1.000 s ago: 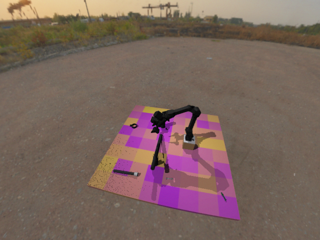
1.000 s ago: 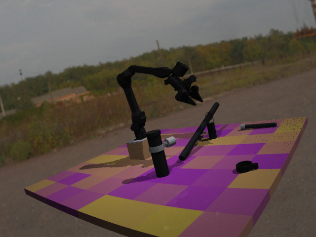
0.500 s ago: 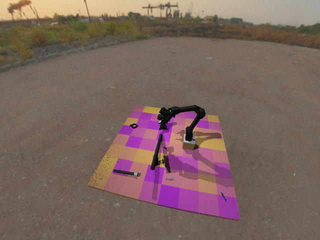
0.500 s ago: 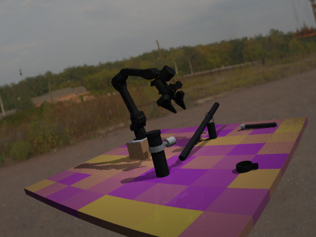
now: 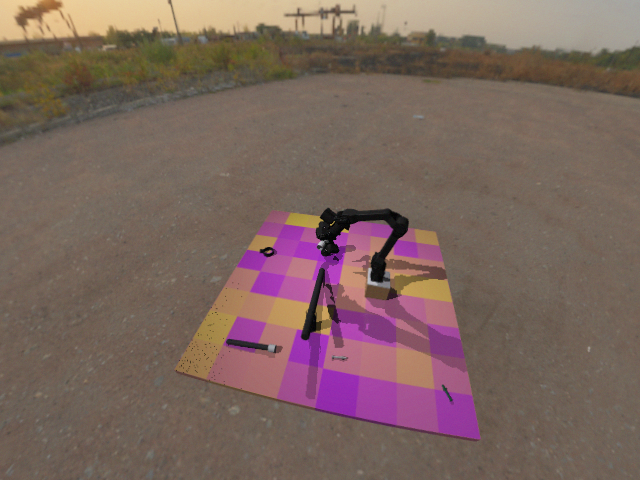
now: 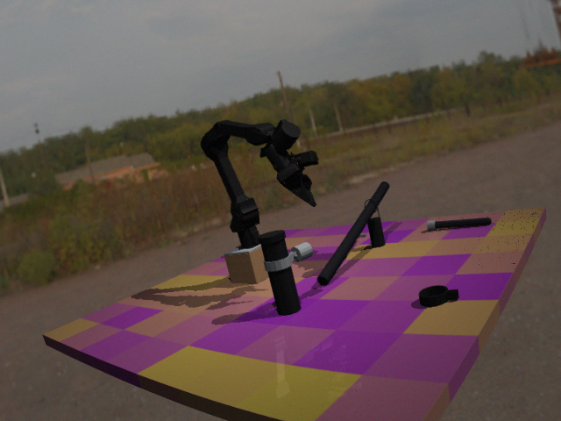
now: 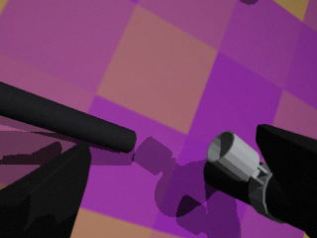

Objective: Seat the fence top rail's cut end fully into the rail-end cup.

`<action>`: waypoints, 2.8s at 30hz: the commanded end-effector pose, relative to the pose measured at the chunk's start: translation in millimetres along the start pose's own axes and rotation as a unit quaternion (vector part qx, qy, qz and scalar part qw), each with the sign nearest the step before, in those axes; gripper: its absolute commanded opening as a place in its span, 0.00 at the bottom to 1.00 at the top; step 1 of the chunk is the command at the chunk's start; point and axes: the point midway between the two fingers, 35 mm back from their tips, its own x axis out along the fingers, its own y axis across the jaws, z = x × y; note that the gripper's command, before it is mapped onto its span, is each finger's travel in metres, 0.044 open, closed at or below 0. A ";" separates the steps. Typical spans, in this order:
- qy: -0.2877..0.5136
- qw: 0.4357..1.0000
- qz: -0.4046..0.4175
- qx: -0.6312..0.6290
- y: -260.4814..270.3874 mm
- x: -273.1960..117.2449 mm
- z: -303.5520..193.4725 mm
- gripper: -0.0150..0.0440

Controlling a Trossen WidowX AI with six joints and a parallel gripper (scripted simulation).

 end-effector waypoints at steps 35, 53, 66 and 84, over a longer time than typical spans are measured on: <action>0.032 0.918 -0.014 -0.395 -58.6 67.4 -76.6 1.00; 0.032 0.918 -0.015 -0.395 -61.0 85.7 -76.6 1.00; 0.032 0.918 -0.015 -0.395 -62.5 106.8 -77.4 1.00; 0.032 0.918 -0.016 -0.395 -62.3 135.8 -79.7 1.00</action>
